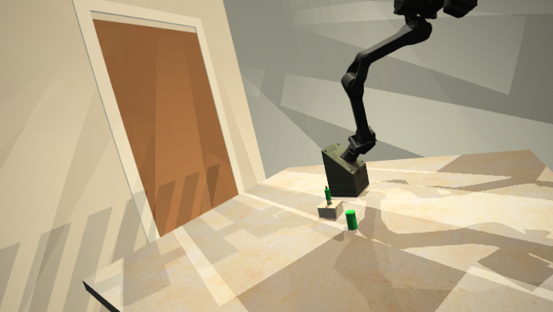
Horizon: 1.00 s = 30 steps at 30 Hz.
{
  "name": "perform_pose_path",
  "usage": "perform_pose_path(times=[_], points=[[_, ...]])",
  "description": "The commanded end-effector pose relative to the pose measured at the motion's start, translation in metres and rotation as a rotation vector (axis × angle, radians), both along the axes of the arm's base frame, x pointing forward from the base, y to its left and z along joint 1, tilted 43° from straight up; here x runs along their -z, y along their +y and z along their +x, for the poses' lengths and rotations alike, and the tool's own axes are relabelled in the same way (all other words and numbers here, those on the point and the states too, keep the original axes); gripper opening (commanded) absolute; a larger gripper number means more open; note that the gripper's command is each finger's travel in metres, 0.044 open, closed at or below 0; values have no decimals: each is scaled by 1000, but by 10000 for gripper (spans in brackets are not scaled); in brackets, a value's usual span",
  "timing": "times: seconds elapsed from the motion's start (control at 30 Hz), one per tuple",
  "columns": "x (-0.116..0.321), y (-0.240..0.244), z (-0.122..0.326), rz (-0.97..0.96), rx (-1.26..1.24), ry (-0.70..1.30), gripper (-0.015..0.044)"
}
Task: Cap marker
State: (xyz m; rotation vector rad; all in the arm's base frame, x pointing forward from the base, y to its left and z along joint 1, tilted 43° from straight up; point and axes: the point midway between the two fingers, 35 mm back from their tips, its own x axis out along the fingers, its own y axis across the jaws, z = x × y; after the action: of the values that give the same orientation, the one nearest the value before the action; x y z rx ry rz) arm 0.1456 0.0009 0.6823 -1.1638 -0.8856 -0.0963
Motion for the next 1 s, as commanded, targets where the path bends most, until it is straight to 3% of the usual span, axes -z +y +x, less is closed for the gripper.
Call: perform_pose_path(times=[0.0, 0.17, 0.3, 0.63, 0.97], points=[[0, 0, -1, -8, 10, -7, 374], [-12, 23, -37, -206, 262, -222, 248], [-18, 58, -68, -391, 483, -426, 248], [-11, 123, -89, -705, 812, -696, 248], [38, 232, -62, -1232, 1147, -1087, 248]])
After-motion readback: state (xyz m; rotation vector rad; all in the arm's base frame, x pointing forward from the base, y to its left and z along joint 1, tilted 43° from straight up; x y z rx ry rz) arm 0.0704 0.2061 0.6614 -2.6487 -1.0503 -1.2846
